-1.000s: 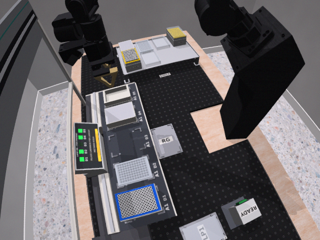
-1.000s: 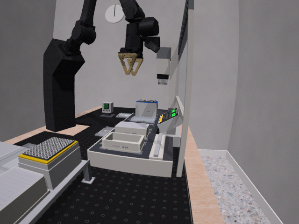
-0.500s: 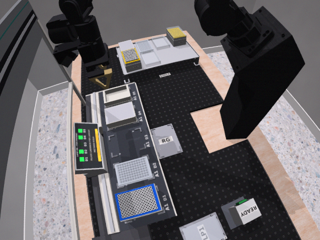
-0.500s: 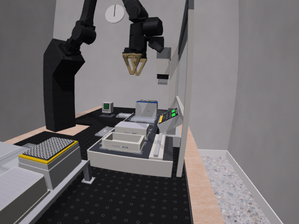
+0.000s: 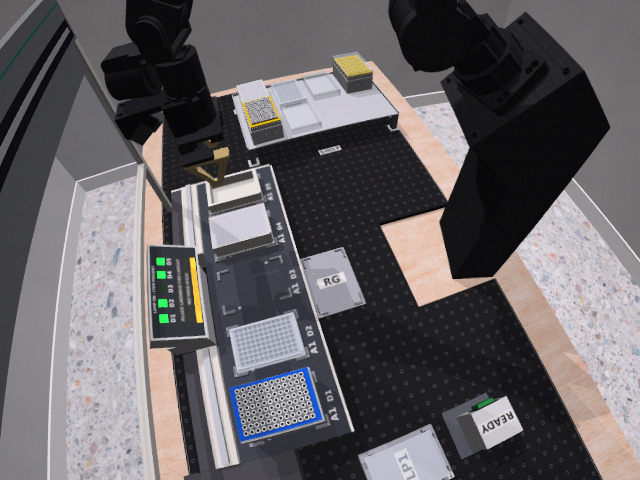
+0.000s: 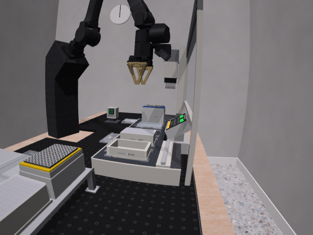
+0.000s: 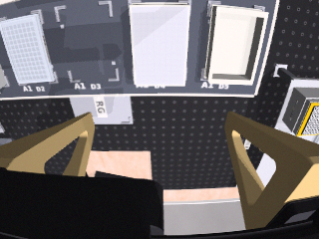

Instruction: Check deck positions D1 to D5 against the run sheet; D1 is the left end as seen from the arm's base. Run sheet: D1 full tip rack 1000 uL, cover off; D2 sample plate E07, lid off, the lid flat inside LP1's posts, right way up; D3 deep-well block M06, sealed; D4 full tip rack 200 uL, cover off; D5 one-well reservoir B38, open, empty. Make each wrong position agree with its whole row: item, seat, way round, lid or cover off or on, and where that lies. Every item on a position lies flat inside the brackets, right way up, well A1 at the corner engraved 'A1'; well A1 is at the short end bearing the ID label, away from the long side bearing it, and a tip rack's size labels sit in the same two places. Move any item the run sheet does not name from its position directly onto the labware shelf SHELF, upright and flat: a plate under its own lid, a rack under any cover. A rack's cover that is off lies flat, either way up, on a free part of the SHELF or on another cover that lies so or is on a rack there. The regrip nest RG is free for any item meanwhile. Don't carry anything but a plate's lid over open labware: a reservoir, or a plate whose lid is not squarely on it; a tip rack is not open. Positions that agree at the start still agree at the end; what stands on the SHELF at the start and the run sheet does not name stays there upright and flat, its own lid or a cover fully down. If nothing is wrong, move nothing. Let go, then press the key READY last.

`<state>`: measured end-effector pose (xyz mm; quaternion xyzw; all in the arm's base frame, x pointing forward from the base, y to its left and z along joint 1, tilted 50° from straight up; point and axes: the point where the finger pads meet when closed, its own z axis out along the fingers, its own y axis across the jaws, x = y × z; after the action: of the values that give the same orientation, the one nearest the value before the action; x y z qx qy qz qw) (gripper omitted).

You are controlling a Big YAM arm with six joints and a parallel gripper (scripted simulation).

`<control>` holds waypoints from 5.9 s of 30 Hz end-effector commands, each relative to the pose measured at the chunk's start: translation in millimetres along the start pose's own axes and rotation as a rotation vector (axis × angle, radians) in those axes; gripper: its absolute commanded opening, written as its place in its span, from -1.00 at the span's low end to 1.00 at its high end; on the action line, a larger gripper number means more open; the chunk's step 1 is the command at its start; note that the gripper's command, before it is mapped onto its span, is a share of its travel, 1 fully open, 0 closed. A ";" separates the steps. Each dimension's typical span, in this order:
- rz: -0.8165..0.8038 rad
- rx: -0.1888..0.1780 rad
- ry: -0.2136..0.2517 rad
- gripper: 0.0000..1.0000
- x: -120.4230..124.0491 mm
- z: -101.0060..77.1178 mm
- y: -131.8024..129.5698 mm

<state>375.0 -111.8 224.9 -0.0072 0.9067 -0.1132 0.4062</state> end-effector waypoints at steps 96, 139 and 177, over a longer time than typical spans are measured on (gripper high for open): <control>0.001 0.003 -0.027 1.00 -11.8 146.6 0.4; 0.001 0.010 -0.048 1.00 -19.1 187.2 -1.9; 0.001 0.010 -0.048 1.00 -19.1 187.2 -1.9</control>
<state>521.4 -152.1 97.4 -0.0069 0.9066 -0.1135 0.4065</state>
